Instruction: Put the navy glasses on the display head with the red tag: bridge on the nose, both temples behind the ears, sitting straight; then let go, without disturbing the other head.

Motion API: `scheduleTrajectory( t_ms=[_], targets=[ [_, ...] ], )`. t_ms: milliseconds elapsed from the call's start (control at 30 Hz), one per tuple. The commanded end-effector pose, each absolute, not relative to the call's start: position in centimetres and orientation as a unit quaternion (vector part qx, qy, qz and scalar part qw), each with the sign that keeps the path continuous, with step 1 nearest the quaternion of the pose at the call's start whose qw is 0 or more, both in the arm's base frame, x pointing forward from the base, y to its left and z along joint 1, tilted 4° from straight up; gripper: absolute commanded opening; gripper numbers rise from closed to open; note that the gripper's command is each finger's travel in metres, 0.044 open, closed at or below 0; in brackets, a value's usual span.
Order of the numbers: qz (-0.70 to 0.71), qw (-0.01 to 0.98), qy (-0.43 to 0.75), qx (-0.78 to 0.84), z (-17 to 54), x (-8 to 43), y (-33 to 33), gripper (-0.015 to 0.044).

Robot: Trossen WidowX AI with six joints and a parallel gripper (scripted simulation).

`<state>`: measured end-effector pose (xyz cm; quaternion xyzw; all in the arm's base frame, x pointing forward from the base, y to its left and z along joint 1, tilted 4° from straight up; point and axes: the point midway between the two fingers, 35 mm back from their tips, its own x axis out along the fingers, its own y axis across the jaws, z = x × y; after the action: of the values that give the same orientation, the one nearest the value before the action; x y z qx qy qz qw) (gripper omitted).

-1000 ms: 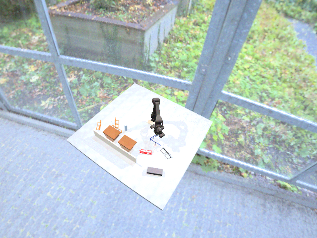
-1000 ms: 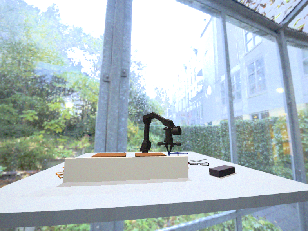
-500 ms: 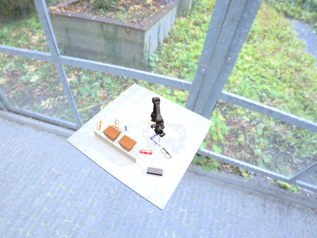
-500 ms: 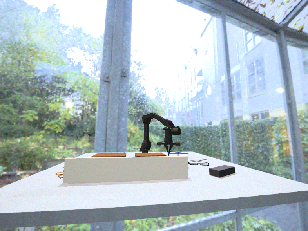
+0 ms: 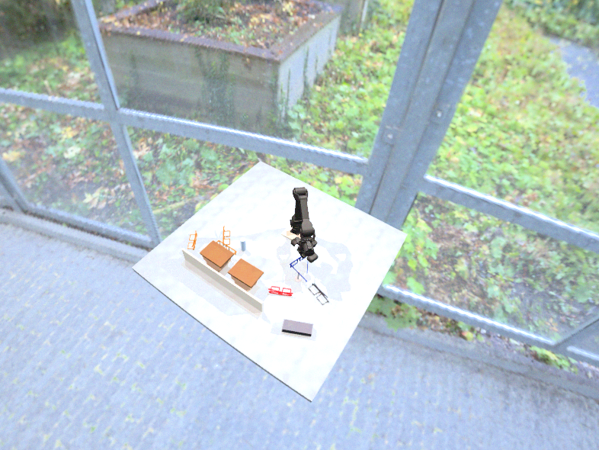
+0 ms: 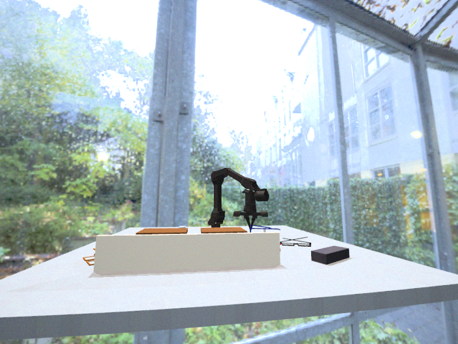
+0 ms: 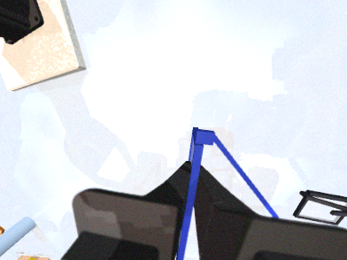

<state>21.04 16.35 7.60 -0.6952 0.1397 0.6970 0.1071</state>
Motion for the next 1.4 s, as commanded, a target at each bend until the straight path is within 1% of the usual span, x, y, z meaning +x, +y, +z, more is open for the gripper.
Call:
scheduleTrajectory(
  t_ms=[0,700,1167,1367],
  targets=[
    [0.699,0.109,0.140,-0.693,7.5,21.1,16.3,0.0000],
    [0.699,0.109,0.140,-0.693,7.8,21.7,16.1,0.0000],
    [0.699,0.109,0.140,-0.693,13.3,22.3,16.2,0.0000],
    [0.699,0.109,0.140,-0.693,13.6,22.8,16.3,0.0000]
  ],
)
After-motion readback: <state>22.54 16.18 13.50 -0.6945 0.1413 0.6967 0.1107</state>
